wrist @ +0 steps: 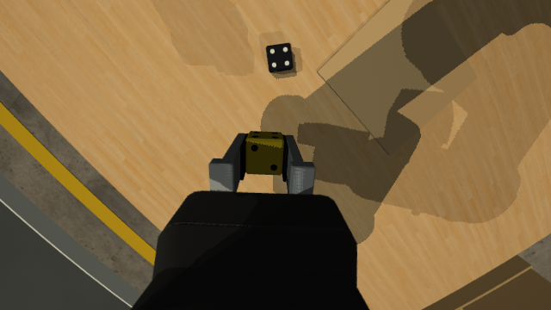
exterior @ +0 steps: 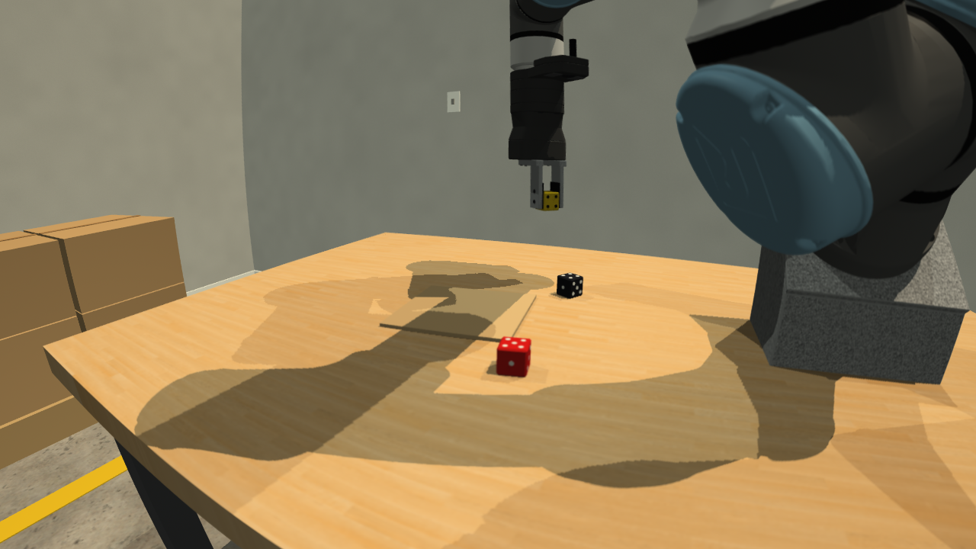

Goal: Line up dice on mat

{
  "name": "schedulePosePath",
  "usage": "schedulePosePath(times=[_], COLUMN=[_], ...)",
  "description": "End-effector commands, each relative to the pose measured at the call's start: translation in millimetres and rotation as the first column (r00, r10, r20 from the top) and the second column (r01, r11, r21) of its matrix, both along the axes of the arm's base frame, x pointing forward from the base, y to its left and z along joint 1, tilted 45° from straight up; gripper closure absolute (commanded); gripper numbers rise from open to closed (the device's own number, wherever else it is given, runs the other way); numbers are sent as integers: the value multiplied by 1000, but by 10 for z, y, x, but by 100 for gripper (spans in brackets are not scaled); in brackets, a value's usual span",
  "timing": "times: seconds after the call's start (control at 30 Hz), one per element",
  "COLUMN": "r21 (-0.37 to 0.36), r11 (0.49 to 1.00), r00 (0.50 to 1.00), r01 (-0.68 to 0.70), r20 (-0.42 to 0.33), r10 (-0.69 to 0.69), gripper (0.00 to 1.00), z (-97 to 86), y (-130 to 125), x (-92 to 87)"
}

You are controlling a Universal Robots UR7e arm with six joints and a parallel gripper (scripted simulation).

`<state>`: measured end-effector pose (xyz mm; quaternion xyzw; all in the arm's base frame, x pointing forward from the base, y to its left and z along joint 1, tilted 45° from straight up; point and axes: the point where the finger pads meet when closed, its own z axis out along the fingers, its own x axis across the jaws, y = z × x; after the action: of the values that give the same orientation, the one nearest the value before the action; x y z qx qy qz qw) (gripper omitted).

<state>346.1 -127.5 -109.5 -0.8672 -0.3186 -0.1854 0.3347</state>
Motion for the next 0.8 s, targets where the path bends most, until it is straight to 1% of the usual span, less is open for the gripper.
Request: schedulePosePath(times=[0.0, 0.13, 0.27, 0.43, 0.53, 0.57, 0.63, 0.73, 0.77], r21=[0, 2, 7, 13, 12, 12, 9, 8, 5], r11=[1000, 1000, 999, 992, 981, 980, 970, 968, 961], r00=[1000, 1000, 999, 985, 963, 962, 942, 938, 924], r01=[2, 6, 36, 124, 194, 197, 243, 250, 276], r20=[-1, -6, -38, -125, -194, -197, -242, -249, -275], r10=[-2, -6, -36, -122, -188, -191, -233, -240, -264], gripper=[51, 51, 51, 51, 51, 51, 51, 51, 51], z=[12, 27, 102, 304, 458, 465, 563, 578, 634], y=[-8, 9, 79, 235, 363, 369, 457, 470, 522], x=[-3, -2, 14, 57, 86, 88, 104, 107, 115])
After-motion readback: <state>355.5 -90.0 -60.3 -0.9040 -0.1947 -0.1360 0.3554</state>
